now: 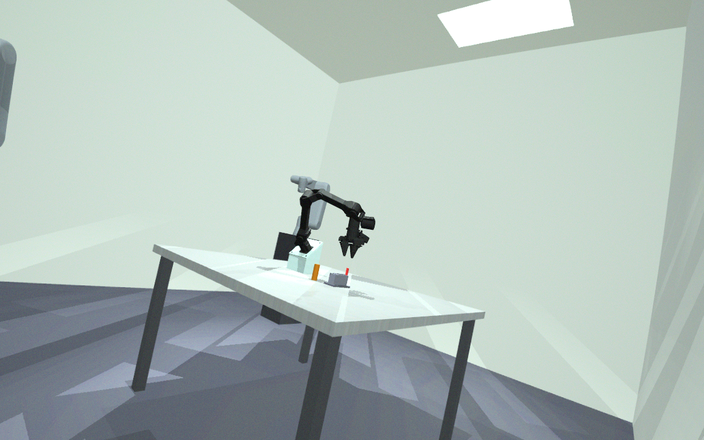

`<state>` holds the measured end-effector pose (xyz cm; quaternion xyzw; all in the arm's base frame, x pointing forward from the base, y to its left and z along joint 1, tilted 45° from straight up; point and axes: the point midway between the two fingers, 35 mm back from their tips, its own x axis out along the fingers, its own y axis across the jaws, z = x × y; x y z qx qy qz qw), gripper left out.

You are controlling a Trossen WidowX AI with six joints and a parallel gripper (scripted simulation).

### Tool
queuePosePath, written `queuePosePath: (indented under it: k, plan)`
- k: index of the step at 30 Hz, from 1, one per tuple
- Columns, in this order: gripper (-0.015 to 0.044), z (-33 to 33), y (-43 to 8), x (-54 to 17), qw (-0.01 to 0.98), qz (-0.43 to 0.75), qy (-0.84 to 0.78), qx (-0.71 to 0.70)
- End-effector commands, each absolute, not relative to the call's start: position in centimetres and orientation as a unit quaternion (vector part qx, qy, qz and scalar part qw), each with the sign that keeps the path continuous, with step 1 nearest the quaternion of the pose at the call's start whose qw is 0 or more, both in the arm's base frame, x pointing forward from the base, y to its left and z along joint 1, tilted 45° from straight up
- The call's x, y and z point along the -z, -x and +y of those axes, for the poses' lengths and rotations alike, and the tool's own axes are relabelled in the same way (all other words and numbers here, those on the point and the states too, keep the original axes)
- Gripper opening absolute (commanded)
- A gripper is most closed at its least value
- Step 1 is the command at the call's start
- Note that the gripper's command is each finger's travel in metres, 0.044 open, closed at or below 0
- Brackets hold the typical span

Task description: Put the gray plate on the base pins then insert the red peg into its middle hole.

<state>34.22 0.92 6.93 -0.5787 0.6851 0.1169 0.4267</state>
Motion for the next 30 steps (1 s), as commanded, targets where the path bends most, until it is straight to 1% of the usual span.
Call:
queuePosePath:
  k: [1, 6, 9, 20, 30]
  plan:
    - [0.044, 4.0, -32.4, -3.5, 0.545, 0.7, 0.461, 0.036]
    - [0.044, 6.3, -30.8, -1.3, 0.626, 0.679, 0.341, 0.174]
    - [0.044, 7.2, -29.9, -0.3, 0.651, 0.663, 0.289, 0.228]
    - [0.044, 9.5, -27.4, 2.2, 0.699, 0.593, 0.132, 0.376]
    - [0.044, 11.2, -24.7, 4.4, 0.71, 0.494, -0.021, 0.501]
